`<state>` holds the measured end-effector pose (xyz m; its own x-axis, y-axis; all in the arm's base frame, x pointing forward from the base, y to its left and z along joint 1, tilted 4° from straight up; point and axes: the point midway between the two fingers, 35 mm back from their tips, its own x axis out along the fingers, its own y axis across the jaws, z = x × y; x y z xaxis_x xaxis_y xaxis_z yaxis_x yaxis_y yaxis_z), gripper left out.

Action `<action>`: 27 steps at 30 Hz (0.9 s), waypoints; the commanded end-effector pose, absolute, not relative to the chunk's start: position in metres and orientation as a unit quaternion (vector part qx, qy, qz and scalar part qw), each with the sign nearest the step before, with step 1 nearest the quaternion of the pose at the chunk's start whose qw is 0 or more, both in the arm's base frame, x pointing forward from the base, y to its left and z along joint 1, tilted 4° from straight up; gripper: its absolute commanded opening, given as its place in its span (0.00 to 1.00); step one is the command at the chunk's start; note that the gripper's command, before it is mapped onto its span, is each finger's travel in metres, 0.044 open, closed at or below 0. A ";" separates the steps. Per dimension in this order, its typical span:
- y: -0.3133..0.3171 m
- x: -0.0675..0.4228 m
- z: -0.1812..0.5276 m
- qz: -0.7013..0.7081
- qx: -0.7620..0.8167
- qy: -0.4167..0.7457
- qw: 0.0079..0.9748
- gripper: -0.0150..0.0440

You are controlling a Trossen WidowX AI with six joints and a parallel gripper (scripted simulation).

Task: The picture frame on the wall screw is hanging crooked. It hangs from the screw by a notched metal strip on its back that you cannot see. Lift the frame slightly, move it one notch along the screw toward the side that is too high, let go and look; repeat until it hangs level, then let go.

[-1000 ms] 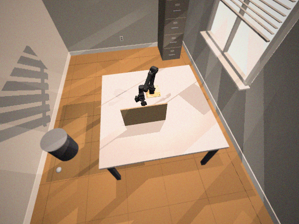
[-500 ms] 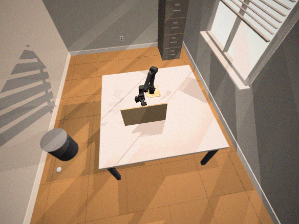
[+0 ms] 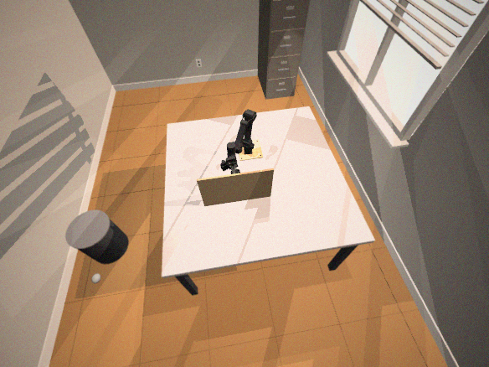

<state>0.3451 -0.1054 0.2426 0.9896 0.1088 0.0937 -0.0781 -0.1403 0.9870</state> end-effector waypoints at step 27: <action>-0.103 0.359 0.245 0.073 0.750 0.009 0.658 0.69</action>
